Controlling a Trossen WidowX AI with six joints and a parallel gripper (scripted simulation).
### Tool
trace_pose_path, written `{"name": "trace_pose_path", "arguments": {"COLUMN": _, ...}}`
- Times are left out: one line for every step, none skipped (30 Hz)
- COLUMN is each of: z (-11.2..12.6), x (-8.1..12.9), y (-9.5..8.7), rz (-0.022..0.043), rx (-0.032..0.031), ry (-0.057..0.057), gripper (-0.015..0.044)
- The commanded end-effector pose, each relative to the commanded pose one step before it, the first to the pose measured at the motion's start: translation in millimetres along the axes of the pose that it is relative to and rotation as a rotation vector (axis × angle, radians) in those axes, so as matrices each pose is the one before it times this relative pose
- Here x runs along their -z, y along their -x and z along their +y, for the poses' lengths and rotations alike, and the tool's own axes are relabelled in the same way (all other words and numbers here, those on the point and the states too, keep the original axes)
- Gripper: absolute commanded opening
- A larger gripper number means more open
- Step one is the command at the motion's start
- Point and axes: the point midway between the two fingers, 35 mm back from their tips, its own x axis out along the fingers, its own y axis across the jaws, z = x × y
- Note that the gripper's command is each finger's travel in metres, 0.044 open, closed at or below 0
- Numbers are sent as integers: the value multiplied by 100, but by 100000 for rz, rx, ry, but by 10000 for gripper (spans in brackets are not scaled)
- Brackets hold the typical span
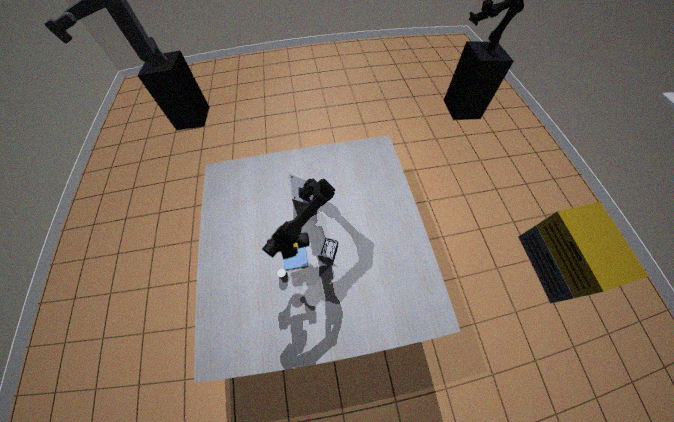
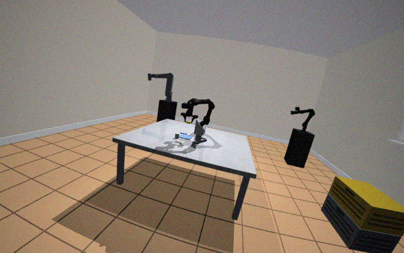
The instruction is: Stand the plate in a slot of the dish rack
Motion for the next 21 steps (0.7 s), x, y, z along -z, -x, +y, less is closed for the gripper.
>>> {"name": "trace_pose_path", "arguments": {"z": 37, "x": -1, "y": 636, "rz": 437, "rx": 199, "ry": 140, "gripper": 0}}
{"name": "trace_pose_path", "arguments": {"z": 211, "x": 16, "y": 41, "rz": 2, "rx": 14, "ry": -1741, "gripper": 0}}
{"name": "trace_pose_path", "arguments": {"z": 351, "x": 35, "y": 66, "rz": 2, "rx": 22, "ry": -2902, "gripper": 0}}
{"name": "trace_pose_path", "arguments": {"z": 419, "x": 59, "y": 77, "rz": 2, "rx": 26, "ry": -3490, "gripper": 0}}
{"name": "trace_pose_path", "arguments": {"z": 416, "x": 78, "y": 74, "rz": 1, "rx": 24, "ry": -3489, "gripper": 0}}
{"name": "trace_pose_path", "arguments": {"z": 411, "x": 97, "y": 70, "rz": 1, "rx": 23, "ry": -3489, "gripper": 0}}
{"name": "trace_pose_path", "arguments": {"z": 406, "x": 116, "y": 67, "rz": 0, "rx": 21, "ry": -3488, "gripper": 0}}
{"name": "trace_pose_path", "arguments": {"z": 400, "x": 135, "y": 64, "rz": 0, "rx": 19, "ry": -3488, "gripper": 0}}
{"name": "trace_pose_path", "arguments": {"z": 393, "x": 153, "y": 61, "rz": 0, "rx": 18, "ry": -3487, "gripper": 0}}
{"name": "trace_pose_path", "arguments": {"z": 384, "x": 171, "y": 58, "rz": -1, "rx": 16, "ry": -3487, "gripper": 0}}
{"name": "trace_pose_path", "arguments": {"z": 376, "x": 188, "y": 55, "rz": -1, "rx": 15, "ry": -3486, "gripper": 0}}
{"name": "trace_pose_path", "arguments": {"z": 366, "x": 205, "y": 52, "rz": 0, "rx": 13, "ry": -3486, "gripper": 0}}
{"name": "trace_pose_path", "arguments": {"z": 355, "x": 222, "y": 49, "rz": 0, "rx": 12, "ry": -3486, "gripper": 0}}
{"name": "trace_pose_path", "arguments": {"z": 344, "x": 238, "y": 46, "rz": 0, "rx": 10, "ry": -3485, "gripper": 0}}
{"name": "trace_pose_path", "arguments": {"z": 332, "x": 253, "y": 43, "rz": 0, "rx": 9, "ry": -3485, "gripper": 0}}
{"name": "trace_pose_path", "arguments": {"z": 320, "x": 268, "y": 40, "rz": 1, "rx": 8, "ry": -3484, "gripper": 0}}
{"name": "trace_pose_path", "arguments": {"z": 306, "x": 282, "y": 37, "rz": 2, "rx": 6, "ry": -3484, "gripper": 0}}
{"name": "trace_pose_path", "arguments": {"z": 292, "x": 295, "y": 34, "rz": 2, "rx": 5, "ry": -3483, "gripper": 0}}
{"name": "trace_pose_path", "arguments": {"z": 278, "x": 308, "y": 31, "rz": 3, "rx": 4, "ry": -3483, "gripper": 0}}
{"name": "trace_pose_path", "arguments": {"z": 262, "x": 320, "y": 28, "rz": 4, "rx": 3, "ry": -3482, "gripper": 0}}
{"name": "trace_pose_path", "arguments": {"z": 247, "x": 331, "y": 26, "rz": 5, "rx": 2, "ry": -3482, "gripper": 0}}
